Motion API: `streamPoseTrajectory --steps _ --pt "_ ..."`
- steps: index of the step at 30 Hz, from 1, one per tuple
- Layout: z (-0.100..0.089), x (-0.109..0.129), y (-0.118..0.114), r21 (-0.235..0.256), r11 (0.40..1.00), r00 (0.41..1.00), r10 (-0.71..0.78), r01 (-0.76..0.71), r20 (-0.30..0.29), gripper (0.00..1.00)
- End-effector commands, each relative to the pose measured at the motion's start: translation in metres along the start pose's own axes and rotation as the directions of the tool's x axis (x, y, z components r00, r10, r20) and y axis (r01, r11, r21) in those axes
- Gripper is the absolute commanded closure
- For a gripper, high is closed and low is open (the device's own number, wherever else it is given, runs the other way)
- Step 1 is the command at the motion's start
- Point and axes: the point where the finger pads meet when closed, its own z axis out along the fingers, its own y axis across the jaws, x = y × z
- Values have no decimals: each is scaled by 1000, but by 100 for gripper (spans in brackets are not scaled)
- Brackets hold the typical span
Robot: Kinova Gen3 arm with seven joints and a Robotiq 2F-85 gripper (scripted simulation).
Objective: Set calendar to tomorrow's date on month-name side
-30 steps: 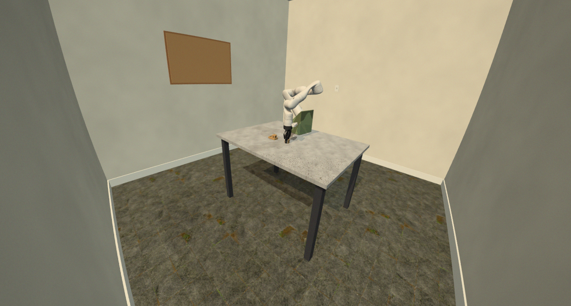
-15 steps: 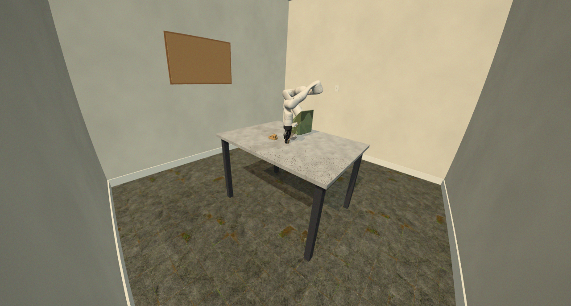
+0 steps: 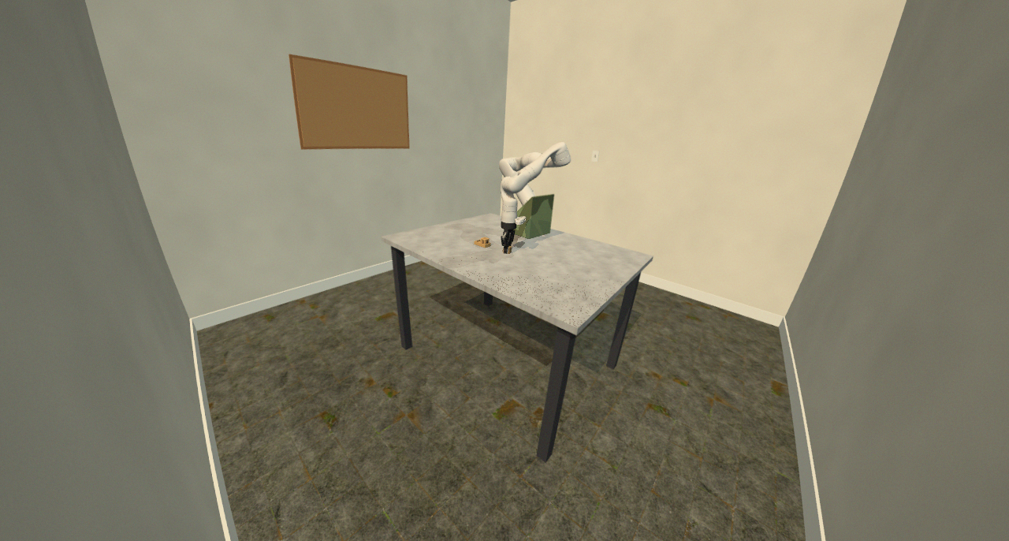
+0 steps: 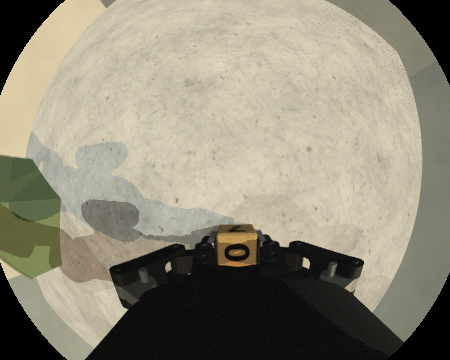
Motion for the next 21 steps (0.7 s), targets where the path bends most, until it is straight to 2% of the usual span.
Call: streamPoseTrajectory --steps 1,6,7,9,10,14,15,17,18,20,21 --pt "-1 0 1 -2 1000 1000 0 0 -1 72" --pt "-1 0 1 -2 1000 1000 0 0 -1 72" --pt "-1 0 1 -2 1000 1000 0 0 -1 68" --pt "-1 0 1 -2 1000 1000 0 0 -1 68" --pt "-1 0 1 -2 1000 1000 0 0 -1 64" --pt "-1 0 1 -2 1000 1000 0 0 -1 64" --pt "-1 0 1 -2 1000 1000 0 0 -1 60" --pt "-1 0 1 -2 1000 1000 0 0 -1 60" --pt "-1 0 1 -2 1000 1000 0 0 -1 56" --pt "-1 0 1 -2 1000 1000 0 0 -1 56" --pt "-1 0 1 -2 1000 1000 0 0 -1 52"
